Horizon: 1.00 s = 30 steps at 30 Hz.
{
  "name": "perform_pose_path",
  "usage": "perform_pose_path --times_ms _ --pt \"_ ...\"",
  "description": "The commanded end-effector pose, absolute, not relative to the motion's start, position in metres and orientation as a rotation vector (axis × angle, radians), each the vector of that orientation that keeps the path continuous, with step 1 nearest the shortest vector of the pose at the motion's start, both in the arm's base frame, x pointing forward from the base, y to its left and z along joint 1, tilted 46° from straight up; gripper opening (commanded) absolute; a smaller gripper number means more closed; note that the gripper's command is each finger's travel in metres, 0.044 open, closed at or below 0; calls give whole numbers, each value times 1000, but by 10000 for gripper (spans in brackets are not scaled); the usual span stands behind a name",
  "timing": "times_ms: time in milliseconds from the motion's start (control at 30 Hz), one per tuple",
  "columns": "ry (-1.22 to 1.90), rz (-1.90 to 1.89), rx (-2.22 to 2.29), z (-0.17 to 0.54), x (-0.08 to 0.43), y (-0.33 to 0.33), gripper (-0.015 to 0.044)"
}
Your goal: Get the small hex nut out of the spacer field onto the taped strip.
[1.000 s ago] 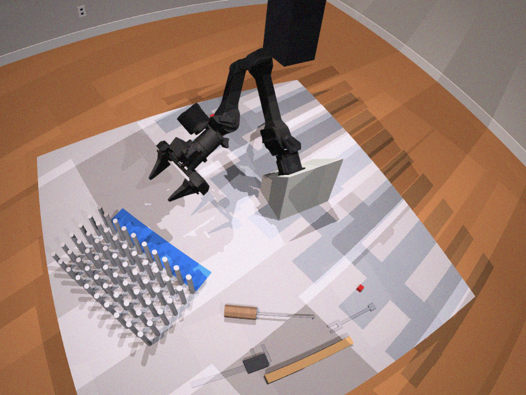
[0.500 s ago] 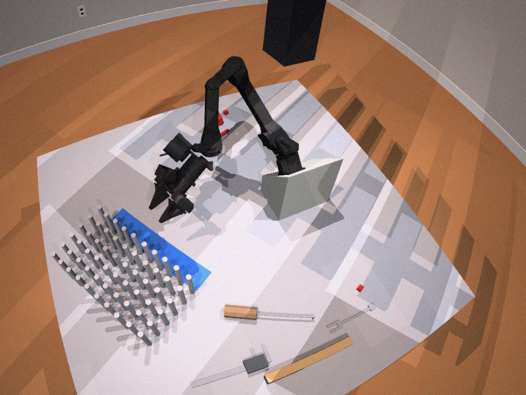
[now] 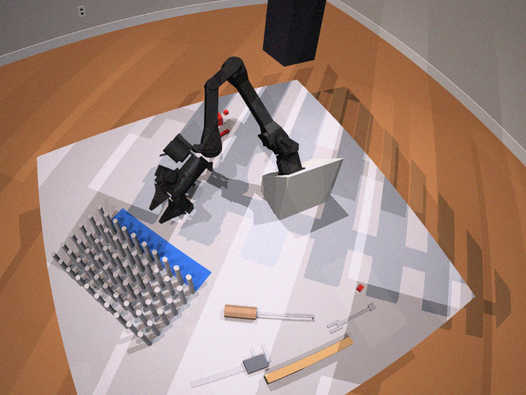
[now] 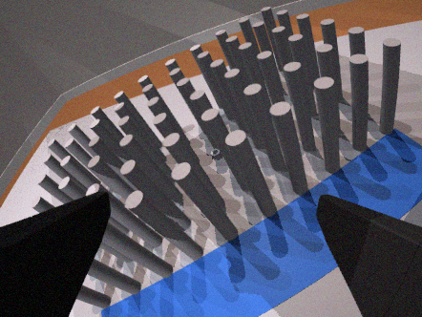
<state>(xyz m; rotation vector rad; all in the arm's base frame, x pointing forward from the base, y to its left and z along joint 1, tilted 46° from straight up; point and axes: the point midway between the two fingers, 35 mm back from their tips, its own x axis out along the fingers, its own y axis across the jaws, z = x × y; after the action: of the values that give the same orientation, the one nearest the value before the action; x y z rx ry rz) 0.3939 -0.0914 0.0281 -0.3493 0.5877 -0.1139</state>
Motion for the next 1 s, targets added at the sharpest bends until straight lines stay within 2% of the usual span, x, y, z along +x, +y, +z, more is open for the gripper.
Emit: perform_pose_path --times_ms 0,433,667,967 --pt "584 -110 -345 28 394 -91 440" --pt "614 -72 -382 22 400 -83 440" --pt "880 354 -785 -44 436 -6 440" --pt "1083 915 -1239 -117 430 67 440"
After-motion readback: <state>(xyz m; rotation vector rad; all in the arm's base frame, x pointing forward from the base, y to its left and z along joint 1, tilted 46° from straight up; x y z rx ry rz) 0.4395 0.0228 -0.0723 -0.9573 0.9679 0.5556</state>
